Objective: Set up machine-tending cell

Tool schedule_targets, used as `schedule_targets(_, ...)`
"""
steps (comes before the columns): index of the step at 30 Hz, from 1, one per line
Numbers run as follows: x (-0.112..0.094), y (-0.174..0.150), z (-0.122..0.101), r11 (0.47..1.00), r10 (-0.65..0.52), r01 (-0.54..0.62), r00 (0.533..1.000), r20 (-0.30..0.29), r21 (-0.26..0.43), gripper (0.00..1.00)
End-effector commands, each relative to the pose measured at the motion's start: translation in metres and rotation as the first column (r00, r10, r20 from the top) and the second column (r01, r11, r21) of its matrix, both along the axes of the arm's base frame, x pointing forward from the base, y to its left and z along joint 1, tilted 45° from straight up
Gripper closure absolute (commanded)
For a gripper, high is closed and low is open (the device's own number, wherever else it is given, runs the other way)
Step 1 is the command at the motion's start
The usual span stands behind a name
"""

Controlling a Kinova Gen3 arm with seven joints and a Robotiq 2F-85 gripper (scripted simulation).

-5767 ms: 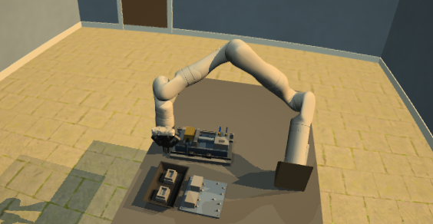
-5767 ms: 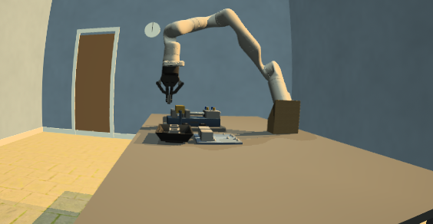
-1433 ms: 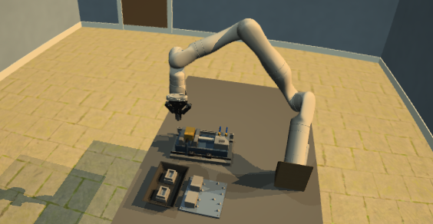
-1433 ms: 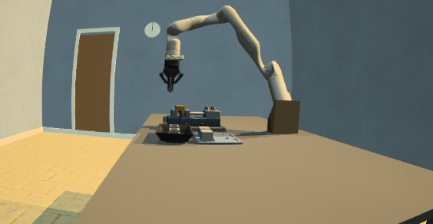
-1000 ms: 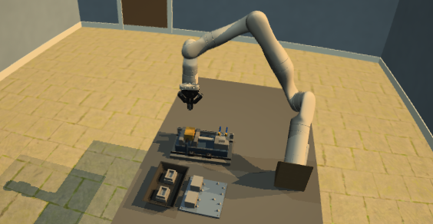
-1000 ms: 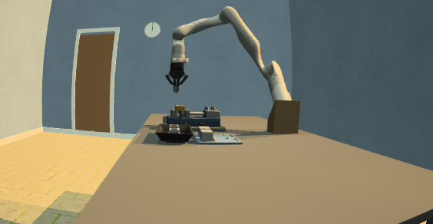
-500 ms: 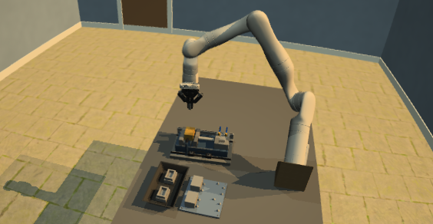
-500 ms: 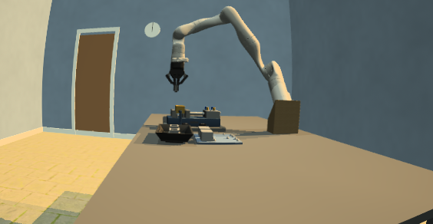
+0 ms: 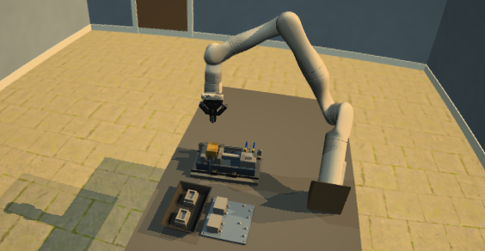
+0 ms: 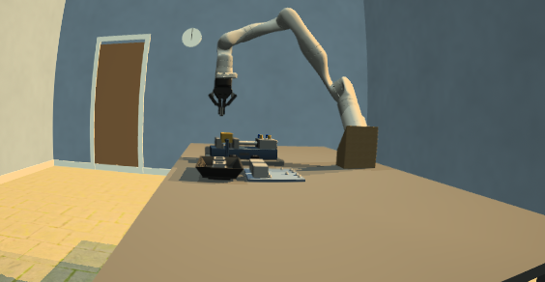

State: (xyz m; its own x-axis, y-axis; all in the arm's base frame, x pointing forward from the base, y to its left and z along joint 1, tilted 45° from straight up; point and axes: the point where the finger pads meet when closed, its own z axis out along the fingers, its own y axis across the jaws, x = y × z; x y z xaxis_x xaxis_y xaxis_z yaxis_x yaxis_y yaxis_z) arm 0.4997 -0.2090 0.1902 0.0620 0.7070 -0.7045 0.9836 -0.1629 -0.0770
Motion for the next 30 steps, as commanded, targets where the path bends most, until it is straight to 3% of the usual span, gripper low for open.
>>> schedule_targets(1, 0.001, 0.001, 0.0, 1.0, 0.002, -0.002, 1.0, 0.001, 0.0, 1.0)
schedule_targets(6, 0.0, 0.016, -0.013, 1.0, 0.002, -0.002, 1.0, 0.002, 0.001, 1.0)
schedule_targets(8, -0.003, 0.043, -0.039, 1.0, 0.003, -0.003, 1.0, 0.002, 0.002, 1.0)
schedule_targets(13, -0.009, 0.069, -0.064, 1.0, 0.002, -0.002, 1.0, 0.001, 0.0, 1.0)
schedule_targets(14, -0.009, 0.069, -0.064, 1.0, 0.002, -0.002, 1.0, 0.001, 0.0, 0.33)
schedule_targets(30, -0.009, 0.069, -0.064, 1.0, 0.002, -0.002, 1.0, 0.001, 0.0, 0.33)
